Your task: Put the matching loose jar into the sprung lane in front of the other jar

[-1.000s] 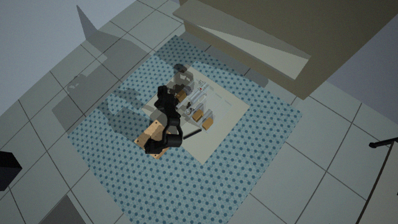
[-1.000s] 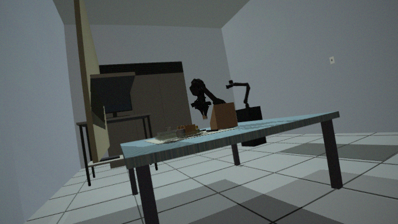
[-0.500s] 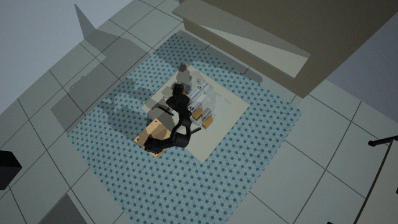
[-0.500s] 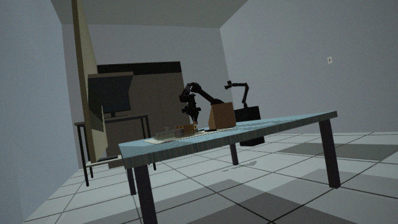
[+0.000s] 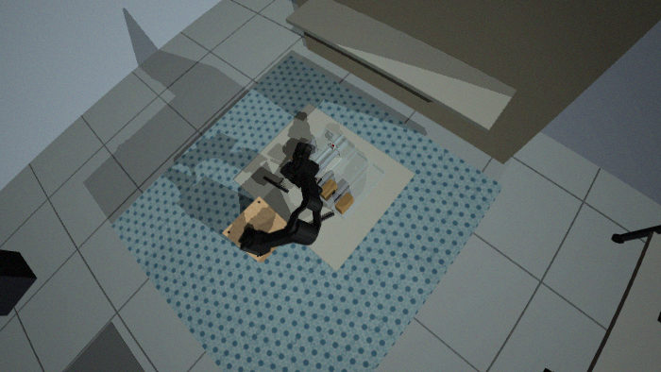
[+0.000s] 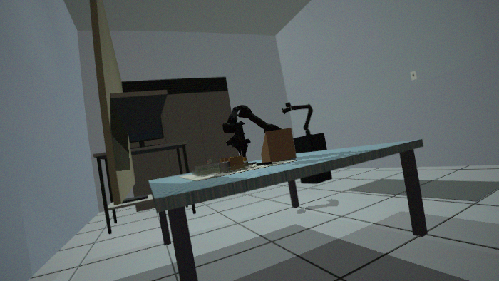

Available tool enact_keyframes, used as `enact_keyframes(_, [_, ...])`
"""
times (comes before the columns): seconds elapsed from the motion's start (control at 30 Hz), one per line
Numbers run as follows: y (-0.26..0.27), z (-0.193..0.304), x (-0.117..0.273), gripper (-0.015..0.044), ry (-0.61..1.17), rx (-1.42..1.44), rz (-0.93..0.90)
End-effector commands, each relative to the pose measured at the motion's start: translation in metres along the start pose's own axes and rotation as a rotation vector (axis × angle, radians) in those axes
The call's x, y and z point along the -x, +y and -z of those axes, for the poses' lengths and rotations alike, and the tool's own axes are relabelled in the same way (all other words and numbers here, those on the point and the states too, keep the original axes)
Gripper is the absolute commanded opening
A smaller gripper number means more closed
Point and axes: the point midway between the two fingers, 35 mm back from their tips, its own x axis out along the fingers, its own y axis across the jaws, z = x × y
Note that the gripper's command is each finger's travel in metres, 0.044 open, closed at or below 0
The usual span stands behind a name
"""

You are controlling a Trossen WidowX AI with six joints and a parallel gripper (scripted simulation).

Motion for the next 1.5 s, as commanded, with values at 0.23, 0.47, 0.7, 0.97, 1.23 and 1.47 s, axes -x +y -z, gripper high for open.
enact_keyframes(0.23, [0.002,0.0,-0.005,0.0,0.004,0.017,0.007])
enact_keyframes(0.47, [0.002,-0.002,-0.005,0.0,0.004,0.017,0.007])
enact_keyframes(0.7, [0.002,-0.005,-0.005,0.0,0.004,0.017,0.007])
enact_keyframes(0.97, [0.002,-0.009,-0.005,0.0,0.004,0.017,0.007])
enact_keyframes(1.23, [0.003,-0.012,-0.005,0.0,0.004,0.017,0.007])
enact_keyframes(1.47, [0.003,-0.015,-0.005,0.0,0.003,0.017,0.007])
